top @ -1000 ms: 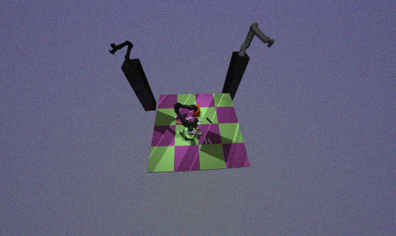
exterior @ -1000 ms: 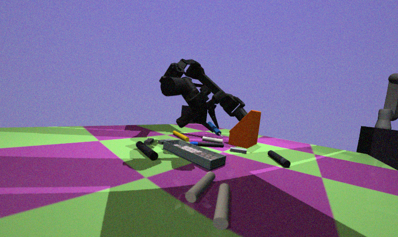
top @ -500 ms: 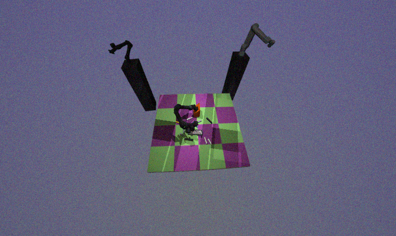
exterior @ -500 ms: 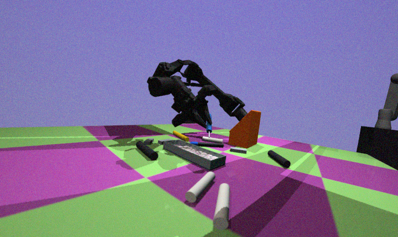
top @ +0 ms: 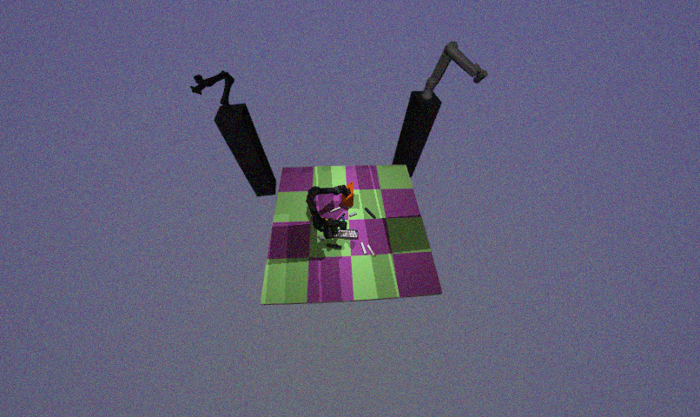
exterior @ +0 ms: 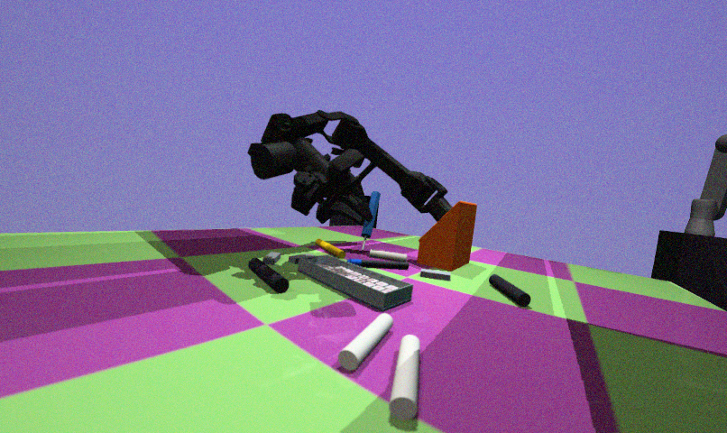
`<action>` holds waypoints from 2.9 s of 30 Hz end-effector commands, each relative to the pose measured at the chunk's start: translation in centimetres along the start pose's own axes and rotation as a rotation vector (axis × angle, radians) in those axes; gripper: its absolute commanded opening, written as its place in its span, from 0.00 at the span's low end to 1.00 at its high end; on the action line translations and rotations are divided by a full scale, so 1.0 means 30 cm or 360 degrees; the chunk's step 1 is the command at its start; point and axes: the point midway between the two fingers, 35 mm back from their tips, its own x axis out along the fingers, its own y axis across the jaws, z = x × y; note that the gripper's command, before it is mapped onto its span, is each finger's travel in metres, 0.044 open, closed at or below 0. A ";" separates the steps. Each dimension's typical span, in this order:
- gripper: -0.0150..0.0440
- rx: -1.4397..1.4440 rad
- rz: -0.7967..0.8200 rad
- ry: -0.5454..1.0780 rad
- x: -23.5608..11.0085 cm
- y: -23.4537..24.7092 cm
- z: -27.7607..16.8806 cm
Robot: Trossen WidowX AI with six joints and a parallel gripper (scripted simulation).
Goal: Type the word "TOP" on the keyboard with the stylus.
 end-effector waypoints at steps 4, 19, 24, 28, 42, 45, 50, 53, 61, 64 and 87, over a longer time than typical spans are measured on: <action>0.25 0.0396 0.0038 0.0069 -0.030 -0.002 0.016; 0.25 0.1148 0.0079 0.0193 -0.102 -0.009 0.039; 0.25 0.1149 0.0078 0.0193 -0.094 -0.016 0.047; 0.25 0.1149 0.0077 0.0192 -0.056 -0.050 0.082; 0.25 0.1149 0.0076 0.0192 -0.030 -0.073 0.103; 0.25 0.1149 0.0076 0.0192 -0.030 -0.073 0.103; 0.30 0.1149 0.0076 0.0192 -0.030 -0.072 0.104; 0.39 0.1150 0.0077 0.0191 -0.031 -0.070 0.114; 0.39 0.1150 0.0077 0.0190 -0.024 -0.076 0.123; 0.39 0.1150 0.0077 0.0190 -0.024 -0.076 0.123; 0.39 0.1150 0.0077 0.0190 -0.022 -0.080 0.121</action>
